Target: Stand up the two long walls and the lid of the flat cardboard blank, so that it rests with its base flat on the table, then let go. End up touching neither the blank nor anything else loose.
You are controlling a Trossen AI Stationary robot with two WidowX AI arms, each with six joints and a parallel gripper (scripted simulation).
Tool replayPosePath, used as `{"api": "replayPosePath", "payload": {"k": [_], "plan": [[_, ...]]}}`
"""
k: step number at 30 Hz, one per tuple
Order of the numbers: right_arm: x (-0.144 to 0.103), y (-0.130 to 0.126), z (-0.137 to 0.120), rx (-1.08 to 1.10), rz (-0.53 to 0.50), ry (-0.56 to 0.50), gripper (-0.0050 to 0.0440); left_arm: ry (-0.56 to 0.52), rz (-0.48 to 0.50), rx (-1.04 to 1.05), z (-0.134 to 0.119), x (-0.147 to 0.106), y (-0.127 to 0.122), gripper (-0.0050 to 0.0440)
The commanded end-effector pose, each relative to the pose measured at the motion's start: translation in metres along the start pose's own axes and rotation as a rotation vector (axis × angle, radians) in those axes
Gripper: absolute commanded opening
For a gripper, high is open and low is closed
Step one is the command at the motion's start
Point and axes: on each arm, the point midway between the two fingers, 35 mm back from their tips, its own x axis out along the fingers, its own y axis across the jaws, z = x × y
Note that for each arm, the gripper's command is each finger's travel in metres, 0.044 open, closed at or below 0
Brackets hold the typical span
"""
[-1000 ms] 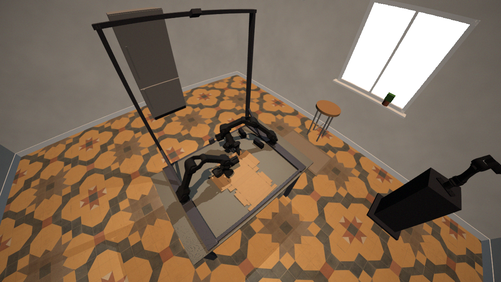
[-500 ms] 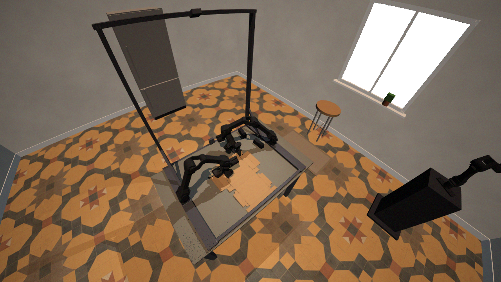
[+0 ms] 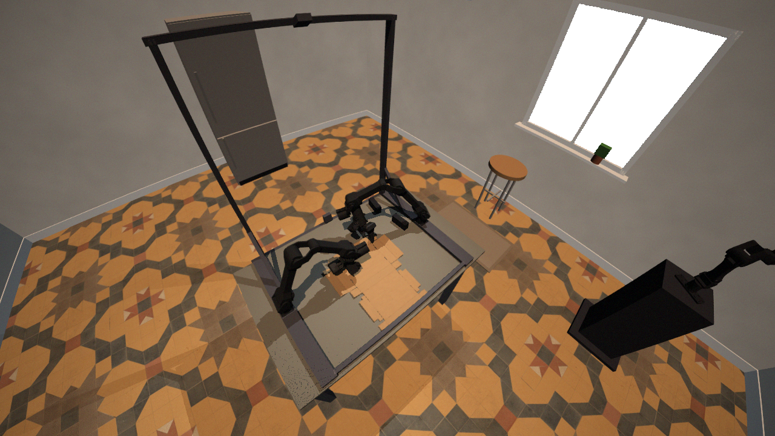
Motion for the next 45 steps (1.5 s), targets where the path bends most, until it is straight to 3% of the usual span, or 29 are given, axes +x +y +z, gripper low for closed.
{"api": "replayPosePath", "payload": {"k": [1,17,45], "plan": [[0.023,-0.021,0.018,0.028,-0.076,-0.039,0.0198,-0.031,-0.19,0.019,0.001,-0.014,0.008,0.0398],[0.028,-0.027,0.018,0.025,-0.072,-0.038,0.0198,-0.035,-0.212,0.026,0.001,-0.002,-0.001,0.0398],[0.036,-0.037,0.023,0.026,-0.069,-0.039,0.0198,-0.035,-0.212,0.026,0.001,0.002,0.005,0.0398]]}}
